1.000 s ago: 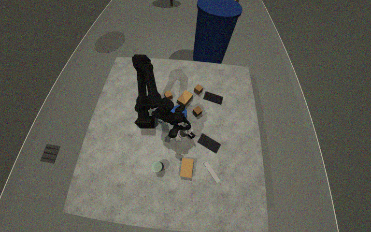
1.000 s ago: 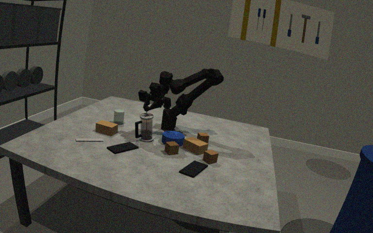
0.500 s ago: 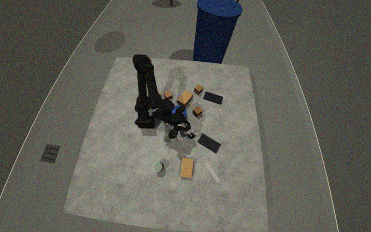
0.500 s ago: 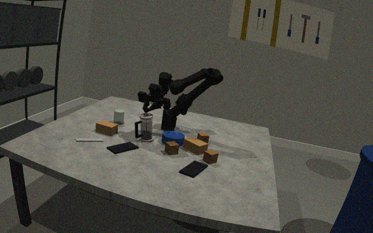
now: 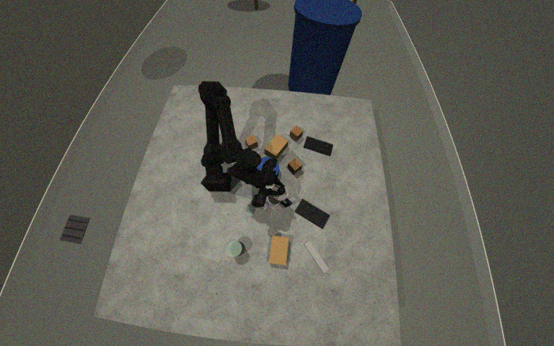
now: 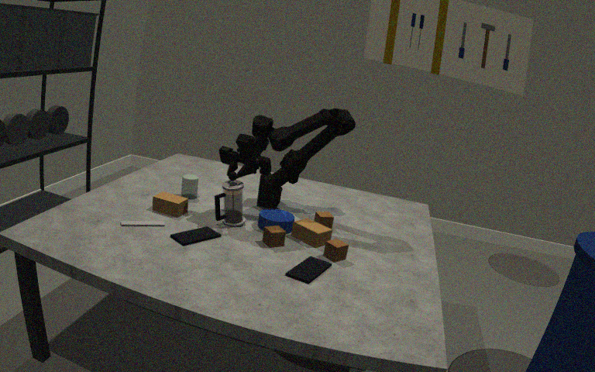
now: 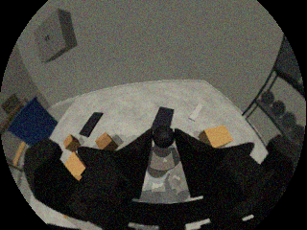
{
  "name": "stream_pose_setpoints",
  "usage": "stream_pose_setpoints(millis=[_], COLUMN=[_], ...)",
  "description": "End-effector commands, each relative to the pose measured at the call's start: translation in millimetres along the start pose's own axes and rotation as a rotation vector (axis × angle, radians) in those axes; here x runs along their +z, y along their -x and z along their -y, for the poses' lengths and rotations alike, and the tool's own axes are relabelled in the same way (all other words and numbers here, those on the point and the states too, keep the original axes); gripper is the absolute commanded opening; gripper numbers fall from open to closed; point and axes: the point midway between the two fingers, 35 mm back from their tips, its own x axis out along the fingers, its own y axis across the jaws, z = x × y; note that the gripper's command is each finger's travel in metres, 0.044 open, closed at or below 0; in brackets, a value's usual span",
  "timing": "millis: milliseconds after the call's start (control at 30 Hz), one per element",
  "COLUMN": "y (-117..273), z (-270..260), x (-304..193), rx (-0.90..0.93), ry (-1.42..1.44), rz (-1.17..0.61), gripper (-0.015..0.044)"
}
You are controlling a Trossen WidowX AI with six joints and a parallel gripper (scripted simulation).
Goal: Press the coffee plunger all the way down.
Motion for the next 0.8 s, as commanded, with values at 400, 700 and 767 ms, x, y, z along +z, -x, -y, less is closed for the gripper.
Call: stream_pose_setpoints(millis=[400, 700, 767], y=[-0.7, -0.7, -0.7], z=[0.4, 0.4, 0.4], x=[0.0, 0.0, 0.0], rx=[0.001, 0.001, 0.001], ry=[-0.002, -0.002, -0.002], rz=[-0.002, -0.002, -0.002], gripper=[0.0116, 0.0273, 0.0326])
